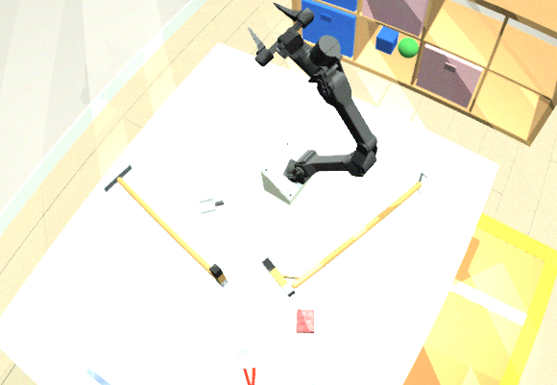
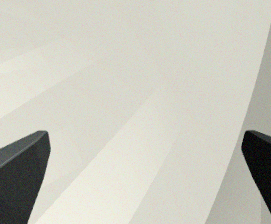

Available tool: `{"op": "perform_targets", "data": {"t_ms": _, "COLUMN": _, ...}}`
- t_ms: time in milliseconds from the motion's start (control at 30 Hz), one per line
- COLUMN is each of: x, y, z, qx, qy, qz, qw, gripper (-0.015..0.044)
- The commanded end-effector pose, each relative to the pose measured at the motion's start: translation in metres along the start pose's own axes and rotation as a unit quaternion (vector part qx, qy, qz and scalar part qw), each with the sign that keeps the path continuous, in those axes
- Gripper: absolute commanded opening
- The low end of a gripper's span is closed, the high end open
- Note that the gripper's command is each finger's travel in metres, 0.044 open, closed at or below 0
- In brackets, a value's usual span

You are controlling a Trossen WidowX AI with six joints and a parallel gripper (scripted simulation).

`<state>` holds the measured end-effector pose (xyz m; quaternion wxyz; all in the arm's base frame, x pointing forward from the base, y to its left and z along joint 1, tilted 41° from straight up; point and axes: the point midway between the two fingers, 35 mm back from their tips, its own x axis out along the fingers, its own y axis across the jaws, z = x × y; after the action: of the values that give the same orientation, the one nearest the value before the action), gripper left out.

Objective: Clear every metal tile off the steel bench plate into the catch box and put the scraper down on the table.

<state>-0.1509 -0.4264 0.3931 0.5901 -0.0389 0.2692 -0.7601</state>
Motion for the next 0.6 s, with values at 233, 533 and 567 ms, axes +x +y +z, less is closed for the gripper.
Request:
{"op": "perform_targets", "data": {"t_ms": 233, "x": 0.018, "y": 0.054, "z": -0.029, "qx": 0.034, "qy": 0.048, "qz": 0.091, "qw": 0.994, "gripper": 0.0440}}
{"op": "perform_targets", "data": {"t_ms": 533, "x": 0.024, "y": 0.096, "z": -0.050, "qx": 0.060, "qy": 0.090, "qz": 0.158, "qw": 0.981, "gripper": 0.0440}}
{"op": "perform_targets", "data": {"t_ms": 567, "x": 0.024, "y": 0.100, "z": -0.053, "qx": 0.063, "qy": 0.095, "qz": 0.165, "qw": 0.980, "gripper": 0.0440}}
